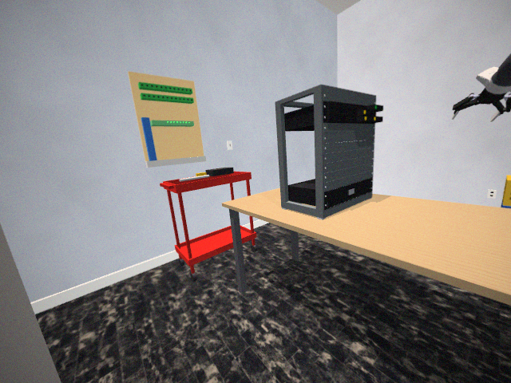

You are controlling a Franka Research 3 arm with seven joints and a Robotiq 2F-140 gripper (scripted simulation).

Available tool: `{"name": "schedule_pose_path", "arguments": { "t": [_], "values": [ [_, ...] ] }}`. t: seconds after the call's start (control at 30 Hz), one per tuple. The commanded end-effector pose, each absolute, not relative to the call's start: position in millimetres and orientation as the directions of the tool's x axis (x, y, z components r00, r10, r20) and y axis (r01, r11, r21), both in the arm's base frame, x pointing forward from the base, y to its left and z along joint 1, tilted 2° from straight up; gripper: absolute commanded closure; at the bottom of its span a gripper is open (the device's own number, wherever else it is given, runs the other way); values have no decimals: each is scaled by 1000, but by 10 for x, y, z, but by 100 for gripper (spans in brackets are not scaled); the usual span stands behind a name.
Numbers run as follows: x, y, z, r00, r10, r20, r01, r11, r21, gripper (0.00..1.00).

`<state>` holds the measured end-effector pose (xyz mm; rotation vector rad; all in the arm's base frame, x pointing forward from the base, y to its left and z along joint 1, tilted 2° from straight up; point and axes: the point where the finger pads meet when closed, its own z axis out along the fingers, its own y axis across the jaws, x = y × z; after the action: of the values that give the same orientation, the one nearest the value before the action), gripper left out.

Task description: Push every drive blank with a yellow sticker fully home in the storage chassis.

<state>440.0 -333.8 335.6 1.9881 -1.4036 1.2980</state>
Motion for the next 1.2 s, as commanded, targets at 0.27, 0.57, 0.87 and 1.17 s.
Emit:
{"name": "schedule_pose_path", "arguments": {
  "t": [0.27,0.57,0.87,1.17],
  "values": [
    [4798,-2924,3644,230,-298,927,-764,-645,-18,0],
    [4976,-2674,3781,300,-147,942,-687,-718,107,0],
    [5134,-2406,3894,351,8,936,-604,-762,232,0],
    [5270,-2126,3983,382,159,911,-518,-779,353,0]
  ]
}}
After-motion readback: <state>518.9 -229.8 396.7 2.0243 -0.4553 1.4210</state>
